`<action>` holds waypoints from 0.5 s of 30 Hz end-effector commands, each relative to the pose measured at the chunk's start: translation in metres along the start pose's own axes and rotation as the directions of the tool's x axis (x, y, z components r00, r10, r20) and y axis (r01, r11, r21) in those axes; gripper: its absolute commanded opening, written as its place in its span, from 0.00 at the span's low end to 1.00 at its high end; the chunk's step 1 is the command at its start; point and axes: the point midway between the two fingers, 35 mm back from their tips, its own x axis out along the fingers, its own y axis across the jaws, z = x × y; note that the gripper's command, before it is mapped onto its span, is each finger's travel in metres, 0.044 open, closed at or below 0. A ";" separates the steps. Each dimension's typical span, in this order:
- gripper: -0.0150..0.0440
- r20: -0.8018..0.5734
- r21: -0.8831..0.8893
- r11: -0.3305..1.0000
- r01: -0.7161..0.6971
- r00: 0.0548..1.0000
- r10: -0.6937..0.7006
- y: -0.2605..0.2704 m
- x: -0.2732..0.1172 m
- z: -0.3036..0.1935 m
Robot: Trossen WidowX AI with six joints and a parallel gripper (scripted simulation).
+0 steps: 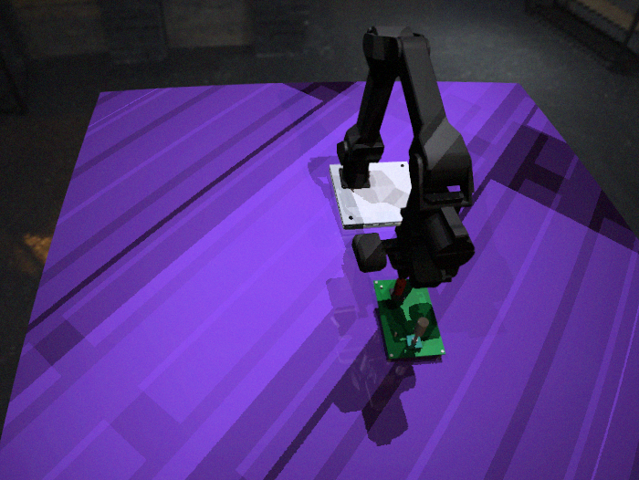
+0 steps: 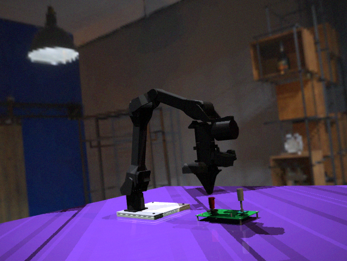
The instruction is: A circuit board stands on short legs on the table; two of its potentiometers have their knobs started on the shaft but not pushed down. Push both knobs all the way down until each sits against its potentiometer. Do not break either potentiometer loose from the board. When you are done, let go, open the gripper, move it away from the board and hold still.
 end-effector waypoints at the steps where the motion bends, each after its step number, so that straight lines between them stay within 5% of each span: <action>1: 0.39 -0.002 0.000 1.000 0.000 1.000 0.000 0.000 0.001 0.000; 6: 0.61 -0.002 0.000 1.000 0.000 1.000 0.000 0.000 0.001 0.000; 15: 0.25 0.024 -0.046 0.998 -0.041 0.999 0.042 -0.003 -0.013 0.017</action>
